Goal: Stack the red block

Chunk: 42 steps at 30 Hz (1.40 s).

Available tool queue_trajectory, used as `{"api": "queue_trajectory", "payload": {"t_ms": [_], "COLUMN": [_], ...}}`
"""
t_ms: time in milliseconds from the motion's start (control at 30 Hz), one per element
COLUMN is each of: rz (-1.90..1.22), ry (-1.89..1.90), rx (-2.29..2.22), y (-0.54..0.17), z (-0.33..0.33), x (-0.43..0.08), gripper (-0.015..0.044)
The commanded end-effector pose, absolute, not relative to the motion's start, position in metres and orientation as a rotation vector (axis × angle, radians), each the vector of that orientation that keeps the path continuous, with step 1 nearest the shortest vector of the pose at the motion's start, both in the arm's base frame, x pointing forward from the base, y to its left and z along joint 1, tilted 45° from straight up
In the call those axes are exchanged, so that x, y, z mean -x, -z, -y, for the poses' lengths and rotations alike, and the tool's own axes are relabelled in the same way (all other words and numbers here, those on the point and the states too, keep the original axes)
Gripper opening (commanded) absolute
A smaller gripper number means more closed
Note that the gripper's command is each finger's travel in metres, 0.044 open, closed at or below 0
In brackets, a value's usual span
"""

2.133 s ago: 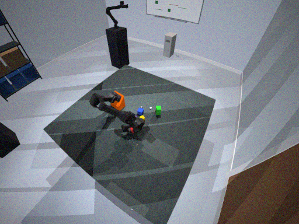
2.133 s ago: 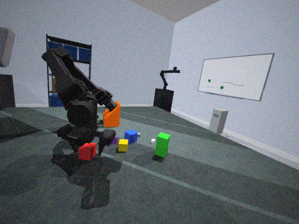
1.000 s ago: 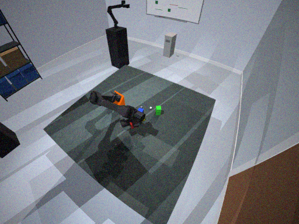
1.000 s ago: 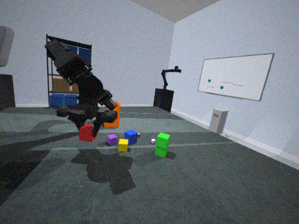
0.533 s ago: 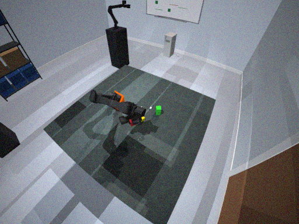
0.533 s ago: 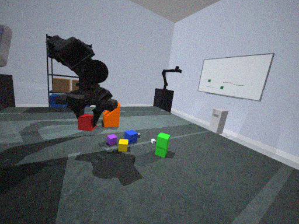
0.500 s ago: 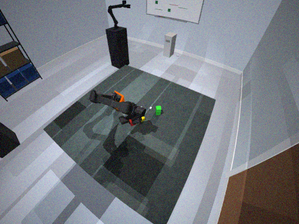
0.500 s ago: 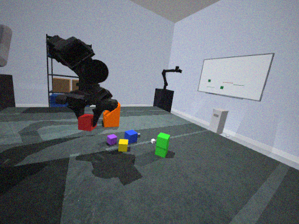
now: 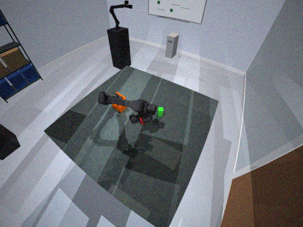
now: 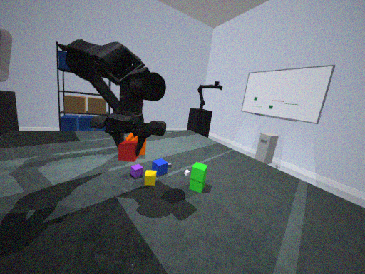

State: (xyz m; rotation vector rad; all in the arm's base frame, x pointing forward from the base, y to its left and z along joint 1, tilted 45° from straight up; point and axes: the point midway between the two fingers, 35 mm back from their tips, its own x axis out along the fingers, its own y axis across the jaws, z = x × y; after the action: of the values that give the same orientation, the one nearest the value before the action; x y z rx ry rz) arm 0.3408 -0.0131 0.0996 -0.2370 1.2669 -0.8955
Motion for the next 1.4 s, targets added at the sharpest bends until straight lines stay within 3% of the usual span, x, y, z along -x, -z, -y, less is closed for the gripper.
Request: {"api": "queue_trajectory", "payload": {"t_ms": [0, 667, 1367], "rz": [-1.270, -1.273, -1.265], "ry": [0.891, 0.889, 0.905], "rx": [0.228, 0.223, 0.231], "y": [-0.086, -0.012, 0.064], "z": [-0.004, -0.084, -0.148], "x": [-0.350, -0.378, -0.367], "gripper": [0.0000, 0.0000, 0.0000]}}
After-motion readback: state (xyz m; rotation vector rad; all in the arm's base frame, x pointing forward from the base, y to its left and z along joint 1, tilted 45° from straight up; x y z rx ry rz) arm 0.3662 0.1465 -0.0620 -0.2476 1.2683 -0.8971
